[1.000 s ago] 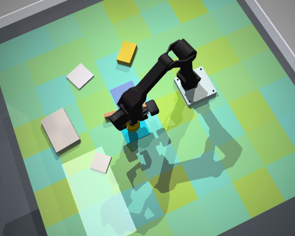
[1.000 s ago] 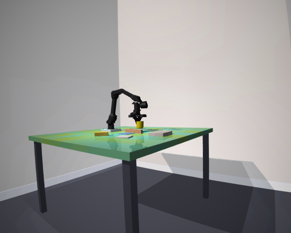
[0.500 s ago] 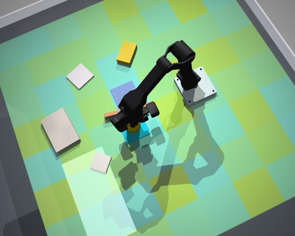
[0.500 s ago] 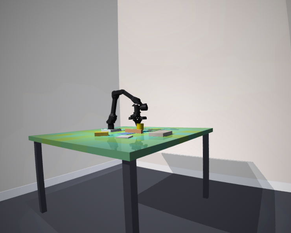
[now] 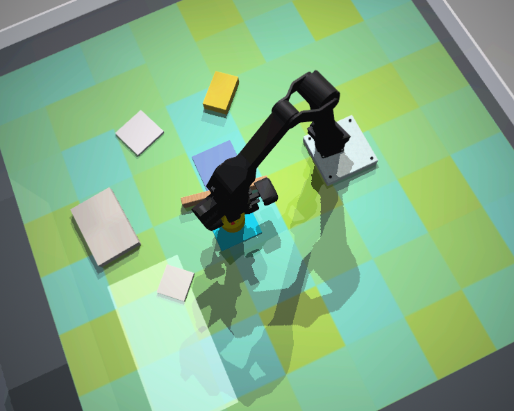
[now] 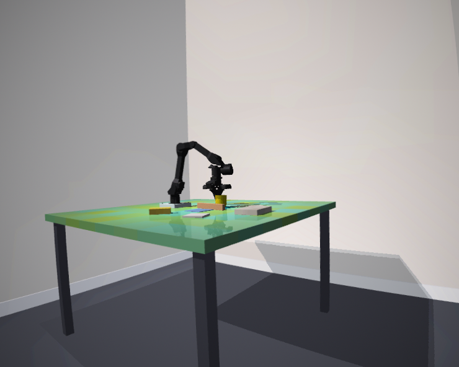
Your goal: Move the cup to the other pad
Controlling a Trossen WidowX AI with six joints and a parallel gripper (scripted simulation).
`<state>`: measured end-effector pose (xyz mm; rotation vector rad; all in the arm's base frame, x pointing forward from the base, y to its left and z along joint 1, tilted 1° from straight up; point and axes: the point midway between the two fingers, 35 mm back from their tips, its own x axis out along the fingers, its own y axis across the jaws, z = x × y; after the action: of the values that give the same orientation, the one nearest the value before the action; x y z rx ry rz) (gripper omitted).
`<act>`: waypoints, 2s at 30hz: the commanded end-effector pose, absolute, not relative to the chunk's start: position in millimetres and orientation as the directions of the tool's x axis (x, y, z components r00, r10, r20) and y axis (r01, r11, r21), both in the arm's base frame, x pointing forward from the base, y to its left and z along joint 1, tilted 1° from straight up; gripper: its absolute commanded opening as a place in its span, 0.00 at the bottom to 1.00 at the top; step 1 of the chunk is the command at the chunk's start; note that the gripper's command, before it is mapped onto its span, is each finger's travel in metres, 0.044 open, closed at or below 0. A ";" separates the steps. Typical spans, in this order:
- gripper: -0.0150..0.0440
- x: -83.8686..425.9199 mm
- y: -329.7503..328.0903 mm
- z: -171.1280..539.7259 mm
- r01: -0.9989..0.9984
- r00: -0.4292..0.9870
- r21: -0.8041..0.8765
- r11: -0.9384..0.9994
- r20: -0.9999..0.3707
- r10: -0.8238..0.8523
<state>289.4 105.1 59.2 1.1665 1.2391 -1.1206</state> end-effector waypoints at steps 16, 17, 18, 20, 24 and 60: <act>0.50 289.6 105.1 65.5 0.996 0.025 0.026 0.086 -1.000 0.014; 0.50 289.7 105.1 66.9 0.996 0.025 0.026 0.086 -1.000 0.014; 0.50 289.7 105.1 68.3 0.996 0.025 0.026 0.086 -1.000 0.014; 0.50 289.7 105.0 71.1 0.996 0.025 0.026 0.085 -1.000 0.015; 0.50 289.7 105.0 76.7 0.996 0.025 0.026 0.085 -1.000 0.015; 0.99 287.8 102.4 108.7 0.997 0.021 0.022 0.080 -1.000 0.012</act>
<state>287.5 102.3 106.0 1.1683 1.2383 -1.1294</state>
